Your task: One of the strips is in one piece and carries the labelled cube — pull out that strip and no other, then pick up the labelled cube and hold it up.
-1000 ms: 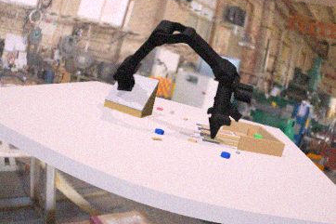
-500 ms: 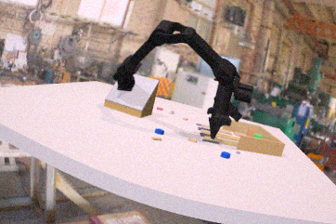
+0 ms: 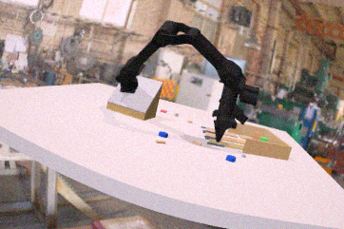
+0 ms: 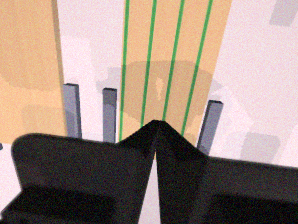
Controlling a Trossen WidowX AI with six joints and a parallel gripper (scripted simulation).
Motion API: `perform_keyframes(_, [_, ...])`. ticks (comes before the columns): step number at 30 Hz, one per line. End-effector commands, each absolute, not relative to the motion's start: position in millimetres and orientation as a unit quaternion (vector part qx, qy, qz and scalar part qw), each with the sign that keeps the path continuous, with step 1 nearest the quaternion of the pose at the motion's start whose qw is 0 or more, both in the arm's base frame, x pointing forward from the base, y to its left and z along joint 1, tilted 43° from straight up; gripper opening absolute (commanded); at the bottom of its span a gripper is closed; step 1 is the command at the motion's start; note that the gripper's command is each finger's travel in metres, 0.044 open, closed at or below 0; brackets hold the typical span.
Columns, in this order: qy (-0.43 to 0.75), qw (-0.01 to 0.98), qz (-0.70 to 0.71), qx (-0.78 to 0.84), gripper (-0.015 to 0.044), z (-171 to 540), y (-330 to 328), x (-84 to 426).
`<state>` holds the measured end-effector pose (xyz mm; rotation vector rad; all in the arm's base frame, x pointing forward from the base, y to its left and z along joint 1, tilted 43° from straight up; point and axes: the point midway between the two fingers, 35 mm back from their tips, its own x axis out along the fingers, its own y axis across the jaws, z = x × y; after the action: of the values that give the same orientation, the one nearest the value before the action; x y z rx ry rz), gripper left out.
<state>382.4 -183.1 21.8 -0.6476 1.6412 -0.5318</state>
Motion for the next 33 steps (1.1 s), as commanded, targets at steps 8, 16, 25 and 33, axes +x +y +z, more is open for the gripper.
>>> perform_keyframes(8, [0.712, 0.602, -0.231, -0.278, 0.0, 21, -187, 367])
perform_keyframes(16, [0.712, 0.602, -0.231, -0.278, 0.0, 22, -188, 354])
perform_keyframes(25, [0.713, 0.601, -0.231, -0.278, 0.0, 24, -188, 341])
perform_keyframes(33, [0.713, 0.601, -0.231, -0.278, 0.0, 26, -188, 329])
